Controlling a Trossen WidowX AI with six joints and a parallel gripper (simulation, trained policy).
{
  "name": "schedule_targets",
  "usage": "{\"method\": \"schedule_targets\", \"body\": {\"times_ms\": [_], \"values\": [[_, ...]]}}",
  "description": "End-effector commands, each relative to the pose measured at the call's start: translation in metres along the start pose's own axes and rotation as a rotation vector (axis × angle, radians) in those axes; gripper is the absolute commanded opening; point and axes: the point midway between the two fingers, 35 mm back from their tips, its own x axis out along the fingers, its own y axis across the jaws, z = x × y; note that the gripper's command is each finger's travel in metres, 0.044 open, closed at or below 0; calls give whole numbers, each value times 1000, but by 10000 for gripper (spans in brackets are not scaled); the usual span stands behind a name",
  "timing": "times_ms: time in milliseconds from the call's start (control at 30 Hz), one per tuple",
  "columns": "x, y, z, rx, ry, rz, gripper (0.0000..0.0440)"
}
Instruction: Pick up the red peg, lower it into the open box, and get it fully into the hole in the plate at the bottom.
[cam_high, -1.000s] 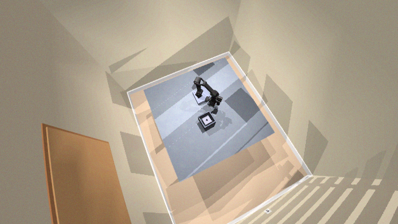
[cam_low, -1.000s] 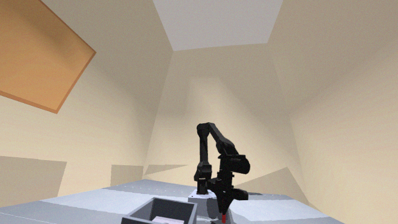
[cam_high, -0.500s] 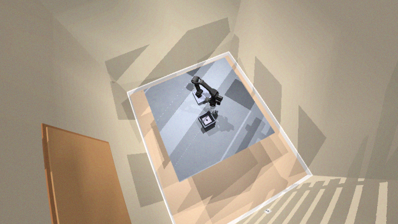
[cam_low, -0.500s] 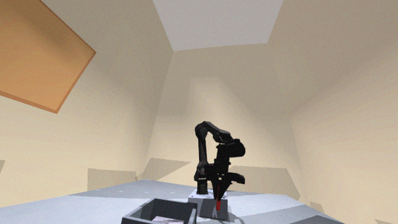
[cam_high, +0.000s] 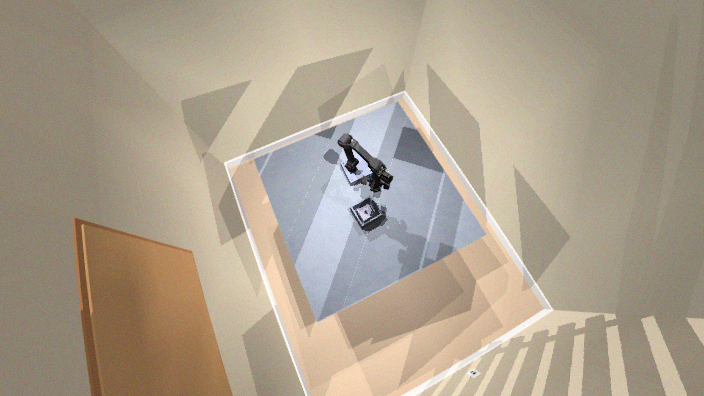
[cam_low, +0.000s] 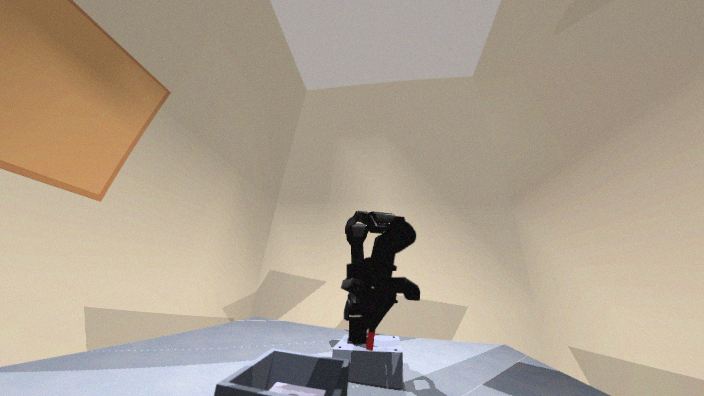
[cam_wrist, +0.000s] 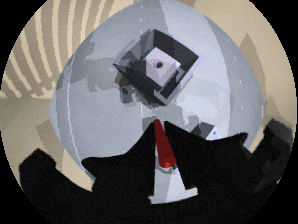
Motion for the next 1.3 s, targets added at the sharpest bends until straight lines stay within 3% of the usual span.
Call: {"method": "schedule_targets", "body": {"times_ms": [0,867,1267], "values": [[1,-4,15,13,-4,-12,0],[45,-26,102,188,-11,-21,2],[78,-31,121,229,32,-28,5]]}}
